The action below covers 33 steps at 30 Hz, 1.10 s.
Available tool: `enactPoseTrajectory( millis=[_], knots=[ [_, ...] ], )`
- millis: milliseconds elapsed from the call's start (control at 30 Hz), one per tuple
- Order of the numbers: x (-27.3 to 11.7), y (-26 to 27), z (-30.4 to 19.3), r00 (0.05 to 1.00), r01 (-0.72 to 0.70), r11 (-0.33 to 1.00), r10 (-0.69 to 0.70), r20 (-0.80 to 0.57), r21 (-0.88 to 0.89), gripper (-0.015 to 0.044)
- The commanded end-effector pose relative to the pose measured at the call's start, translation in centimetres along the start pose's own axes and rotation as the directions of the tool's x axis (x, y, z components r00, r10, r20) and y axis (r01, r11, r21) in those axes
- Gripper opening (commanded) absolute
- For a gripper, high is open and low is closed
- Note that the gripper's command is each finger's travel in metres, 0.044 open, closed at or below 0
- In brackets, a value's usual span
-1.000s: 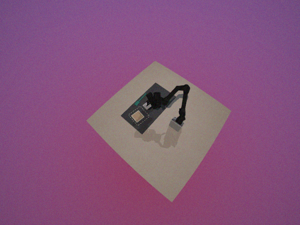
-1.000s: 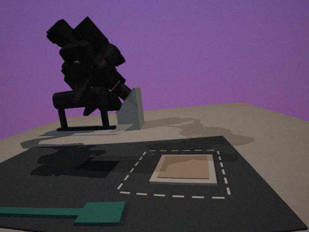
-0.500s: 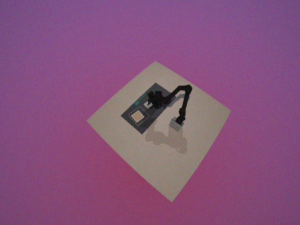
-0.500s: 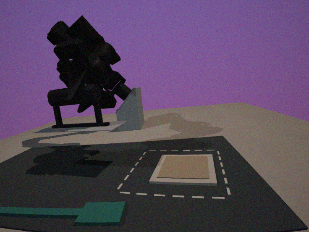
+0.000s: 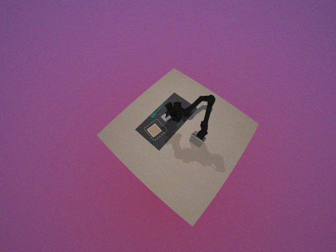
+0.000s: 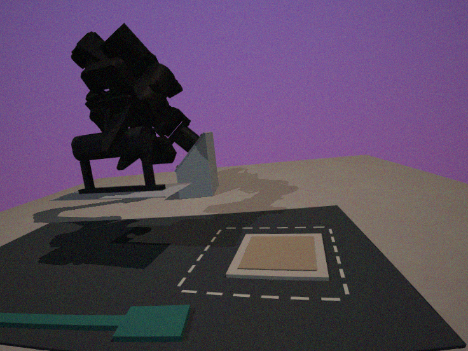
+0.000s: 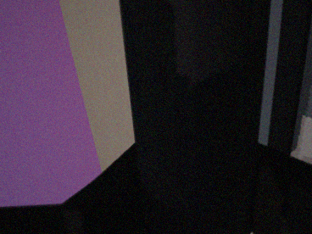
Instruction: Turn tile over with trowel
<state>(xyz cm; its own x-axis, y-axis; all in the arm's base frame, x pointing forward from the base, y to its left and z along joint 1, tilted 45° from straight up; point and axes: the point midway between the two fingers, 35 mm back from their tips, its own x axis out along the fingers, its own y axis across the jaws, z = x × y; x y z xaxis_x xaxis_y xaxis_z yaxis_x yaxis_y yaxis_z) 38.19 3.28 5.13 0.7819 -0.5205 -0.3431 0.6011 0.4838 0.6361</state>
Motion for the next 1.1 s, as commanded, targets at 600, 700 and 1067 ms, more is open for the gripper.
enactPoseTrajectory(
  millis=[600,700,1067],
  knots=[
    [0.6,0.2,0.9,0.999,-0.002,0.999,0.001,0.036,0.034,0.0],
    [1.7,0.7,2.7,0.994,-0.011,0.995,0.0,0.11,0.101,0.0],
    [5.0,0.8,10.1,0.924,-0.078,0.942,-0.054,0.377,0.328,0.0]
  ],
)
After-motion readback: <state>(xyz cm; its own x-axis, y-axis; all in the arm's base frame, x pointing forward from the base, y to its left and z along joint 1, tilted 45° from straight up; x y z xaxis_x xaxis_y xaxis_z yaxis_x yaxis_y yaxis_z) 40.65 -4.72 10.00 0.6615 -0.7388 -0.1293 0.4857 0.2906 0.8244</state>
